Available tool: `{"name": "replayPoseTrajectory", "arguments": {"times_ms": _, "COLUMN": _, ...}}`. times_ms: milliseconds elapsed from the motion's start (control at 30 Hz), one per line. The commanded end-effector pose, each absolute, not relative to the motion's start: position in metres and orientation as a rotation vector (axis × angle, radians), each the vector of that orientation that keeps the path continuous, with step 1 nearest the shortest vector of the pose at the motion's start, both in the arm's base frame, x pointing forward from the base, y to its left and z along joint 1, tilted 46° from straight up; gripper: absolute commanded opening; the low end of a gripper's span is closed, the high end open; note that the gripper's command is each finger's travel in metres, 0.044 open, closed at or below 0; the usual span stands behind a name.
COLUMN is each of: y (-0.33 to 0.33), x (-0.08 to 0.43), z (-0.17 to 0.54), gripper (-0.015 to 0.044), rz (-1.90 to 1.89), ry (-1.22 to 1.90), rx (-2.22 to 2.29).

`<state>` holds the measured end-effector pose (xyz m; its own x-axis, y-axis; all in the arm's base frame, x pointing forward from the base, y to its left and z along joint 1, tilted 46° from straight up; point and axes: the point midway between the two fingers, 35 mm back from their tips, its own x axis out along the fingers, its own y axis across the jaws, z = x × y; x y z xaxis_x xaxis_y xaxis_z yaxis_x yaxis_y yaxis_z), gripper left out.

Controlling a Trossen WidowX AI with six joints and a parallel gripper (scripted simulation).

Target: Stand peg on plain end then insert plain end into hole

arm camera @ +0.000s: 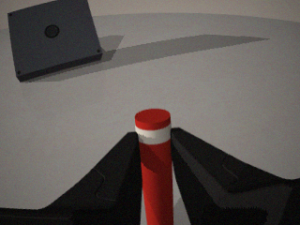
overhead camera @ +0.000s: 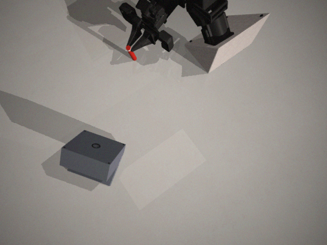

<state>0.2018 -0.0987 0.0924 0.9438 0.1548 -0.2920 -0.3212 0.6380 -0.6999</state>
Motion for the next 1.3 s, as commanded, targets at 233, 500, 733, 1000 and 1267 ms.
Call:
{"name": "replayPoseTrajectory", "arguments": {"times_ms": 233, "y": -0.0999, "x": 0.2004, "z": 0.0917, "gripper": 0.0049, "rz": 0.275, "ry": 0.211, "rx": -0.838}}
{"name": "replayPoseTrajectory", "arguments": {"times_ms": 500, "y": -0.1011, "x": 0.1991, "z": 0.0909, "gripper": 0.0049, "rz": 0.279, "ry": 0.207, "rx": -0.842}}
{"name": "replayPoseTrajectory", "arguments": {"times_ms": 733, "y": -0.1019, "x": 0.1982, "z": 0.0903, "gripper": 0.0049, "rz": 0.285, "ry": 0.2, "rx": -0.848}}
{"name": "replayPoseTrajectory", "arguments": {"times_ms": 1000, "y": -0.1022, "x": 0.1971, "z": 0.0899, "gripper": 0.0049, "rz": 0.292, "ry": 0.189, "rx": -0.853}}
{"name": "replayPoseTrajectory", "arguments": {"times_ms": 1267, "y": -0.1026, "x": 0.1962, "z": 0.0895, "gripper": 0.0049, "rz": 0.3, "ry": 0.178, "rx": -0.858}}
